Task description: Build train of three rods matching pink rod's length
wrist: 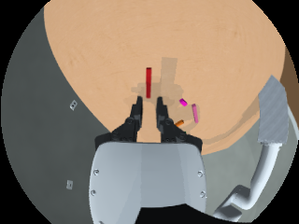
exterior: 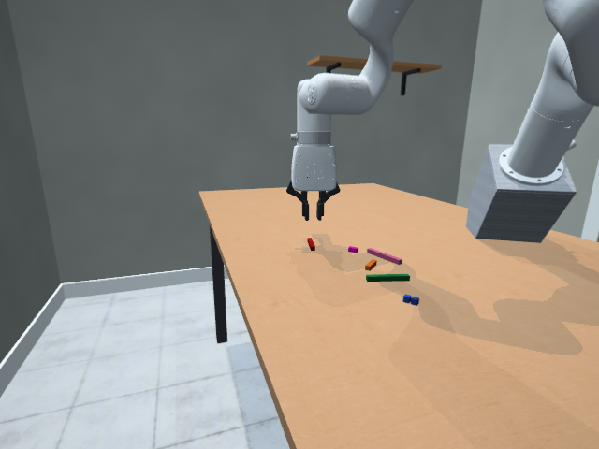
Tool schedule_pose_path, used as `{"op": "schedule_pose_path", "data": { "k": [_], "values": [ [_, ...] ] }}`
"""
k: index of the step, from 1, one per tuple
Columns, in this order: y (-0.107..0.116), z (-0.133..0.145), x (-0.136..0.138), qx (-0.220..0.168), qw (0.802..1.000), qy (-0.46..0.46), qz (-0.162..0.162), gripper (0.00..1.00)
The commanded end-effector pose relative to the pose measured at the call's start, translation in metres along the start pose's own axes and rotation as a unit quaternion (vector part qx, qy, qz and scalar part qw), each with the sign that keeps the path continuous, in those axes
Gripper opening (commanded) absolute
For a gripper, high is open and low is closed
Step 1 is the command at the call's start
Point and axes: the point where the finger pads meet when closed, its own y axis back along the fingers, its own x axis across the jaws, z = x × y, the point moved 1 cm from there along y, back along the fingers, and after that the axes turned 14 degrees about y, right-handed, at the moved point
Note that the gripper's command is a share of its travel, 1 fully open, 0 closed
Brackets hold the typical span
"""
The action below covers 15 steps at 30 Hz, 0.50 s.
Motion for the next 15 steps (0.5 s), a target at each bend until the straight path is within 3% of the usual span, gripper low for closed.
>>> {"op": "schedule_pose_path", "data": {
  "k": [1,15],
  "values": [
    [0.0013,-0.0006,-0.0012,0.001,1.0,0.0,-0.001,0.24],
    [-0.0011,-0.0006,-0.0013,0.001,1.0,0.0,-0.001,0.24]
  ]
}}
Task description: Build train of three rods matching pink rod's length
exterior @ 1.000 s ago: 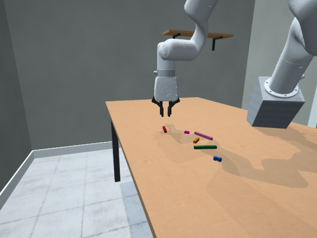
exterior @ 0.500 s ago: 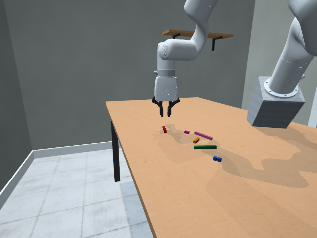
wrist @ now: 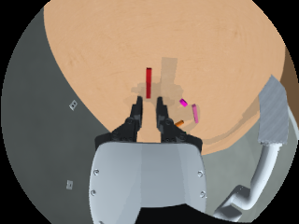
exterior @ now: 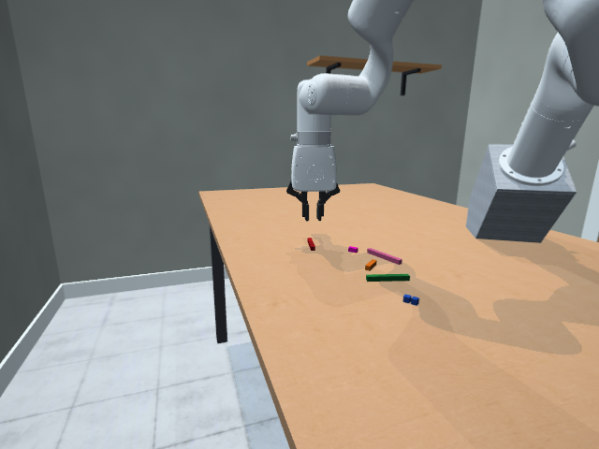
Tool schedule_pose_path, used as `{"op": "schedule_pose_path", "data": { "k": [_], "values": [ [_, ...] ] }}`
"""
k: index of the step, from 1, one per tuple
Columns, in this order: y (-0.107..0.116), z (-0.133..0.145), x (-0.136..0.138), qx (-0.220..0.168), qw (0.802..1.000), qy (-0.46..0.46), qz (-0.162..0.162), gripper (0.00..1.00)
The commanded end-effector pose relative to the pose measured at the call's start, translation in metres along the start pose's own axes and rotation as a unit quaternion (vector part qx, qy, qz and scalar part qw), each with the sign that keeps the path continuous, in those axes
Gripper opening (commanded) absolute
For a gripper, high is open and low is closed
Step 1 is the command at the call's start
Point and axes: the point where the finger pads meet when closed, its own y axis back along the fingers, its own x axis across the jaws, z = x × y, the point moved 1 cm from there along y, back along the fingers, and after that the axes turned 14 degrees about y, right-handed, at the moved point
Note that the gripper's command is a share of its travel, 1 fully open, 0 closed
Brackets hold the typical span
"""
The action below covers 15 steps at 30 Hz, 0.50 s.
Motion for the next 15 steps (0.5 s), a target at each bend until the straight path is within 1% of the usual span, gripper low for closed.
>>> {"op": "schedule_pose_path", "data": {
  "k": [1,8,15],
  "values": [
    [-0.001,-0.001,-0.001,0.001,1.0,0.0,-0.001,0.24],
    [-0.005,-0.001,-0.001,0.001,1.0,0.0,-0.001,0.24],
    [-0.015,-0.001,-0.002,0.001,1.0,0.0,-0.001,0.24]
  ]
}}
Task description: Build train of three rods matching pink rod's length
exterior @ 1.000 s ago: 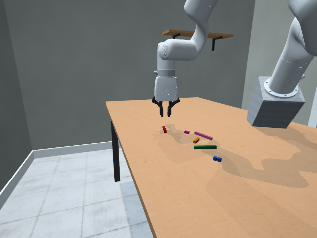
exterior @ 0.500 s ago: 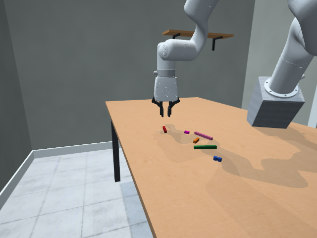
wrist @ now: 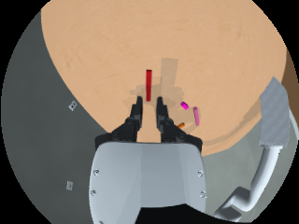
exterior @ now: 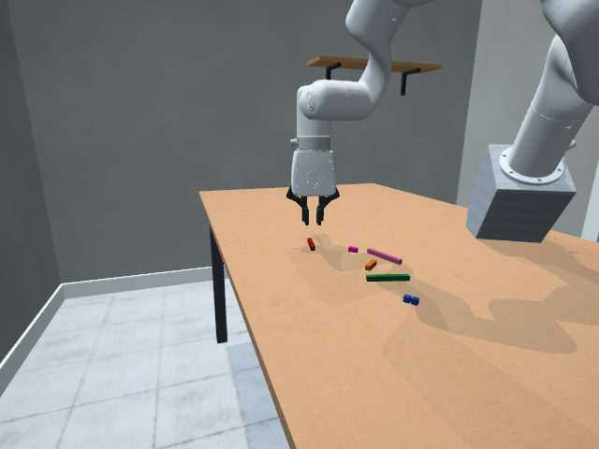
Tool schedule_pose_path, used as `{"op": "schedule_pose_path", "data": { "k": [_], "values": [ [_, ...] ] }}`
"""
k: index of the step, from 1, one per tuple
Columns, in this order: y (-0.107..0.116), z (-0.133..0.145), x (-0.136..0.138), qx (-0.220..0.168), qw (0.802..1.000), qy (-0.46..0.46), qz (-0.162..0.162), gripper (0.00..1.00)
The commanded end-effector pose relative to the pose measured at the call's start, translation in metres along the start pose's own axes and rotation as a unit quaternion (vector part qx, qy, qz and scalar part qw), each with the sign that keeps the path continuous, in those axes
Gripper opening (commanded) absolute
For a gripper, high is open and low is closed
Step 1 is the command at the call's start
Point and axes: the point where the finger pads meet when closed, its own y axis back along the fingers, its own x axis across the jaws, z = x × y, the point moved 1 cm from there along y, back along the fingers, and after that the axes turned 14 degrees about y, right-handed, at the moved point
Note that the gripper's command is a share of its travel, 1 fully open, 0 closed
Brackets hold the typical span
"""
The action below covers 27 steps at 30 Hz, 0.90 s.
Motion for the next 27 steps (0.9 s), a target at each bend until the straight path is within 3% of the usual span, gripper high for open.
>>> {"op": "schedule_pose_path", "data": {
  "k": [1,27],
  "values": [
    [-0.005,-0.001,-0.001,0.001,1.0,0.0,-0.001,0.24],
    [-0.035,-0.001,-0.002,0.001,1.0,0.0,-0.001,0.24]
  ]
}}
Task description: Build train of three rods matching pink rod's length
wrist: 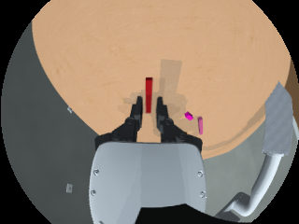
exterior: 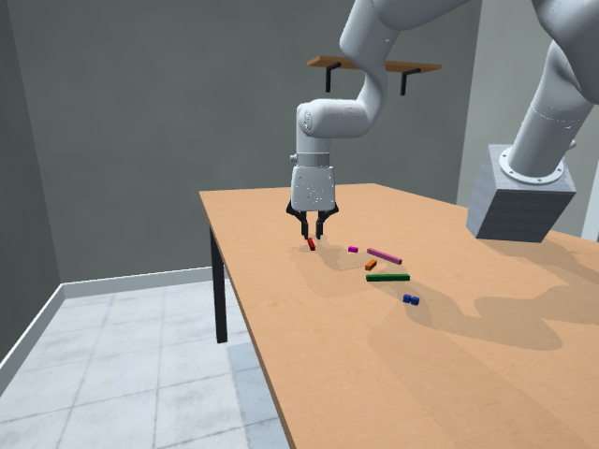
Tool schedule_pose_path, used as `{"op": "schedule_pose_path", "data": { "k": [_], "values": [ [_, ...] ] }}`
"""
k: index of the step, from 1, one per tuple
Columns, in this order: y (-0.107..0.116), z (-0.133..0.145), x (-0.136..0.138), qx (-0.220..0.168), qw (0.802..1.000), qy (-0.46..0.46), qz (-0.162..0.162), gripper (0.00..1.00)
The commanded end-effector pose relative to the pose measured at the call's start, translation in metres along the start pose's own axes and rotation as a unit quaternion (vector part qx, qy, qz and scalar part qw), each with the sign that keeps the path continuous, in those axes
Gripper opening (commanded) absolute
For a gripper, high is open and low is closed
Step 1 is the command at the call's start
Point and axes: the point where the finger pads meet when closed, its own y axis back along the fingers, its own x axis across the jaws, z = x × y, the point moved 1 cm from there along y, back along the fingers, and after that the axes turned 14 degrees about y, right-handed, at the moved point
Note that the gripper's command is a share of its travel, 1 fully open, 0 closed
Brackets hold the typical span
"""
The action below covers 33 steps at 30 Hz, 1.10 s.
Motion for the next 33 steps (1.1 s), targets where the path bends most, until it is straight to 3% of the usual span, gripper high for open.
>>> {"op": "schedule_pose_path", "data": {
  "k": [1,33],
  "values": [
    [-0.001,-0.0007,-0.0015,0.001,1.0,0.0,-0.002,0.24],
    [-0.0039,-0.0007,-0.0016,0.001,1.0,0.0,-0.002,0.24]
  ]
}}
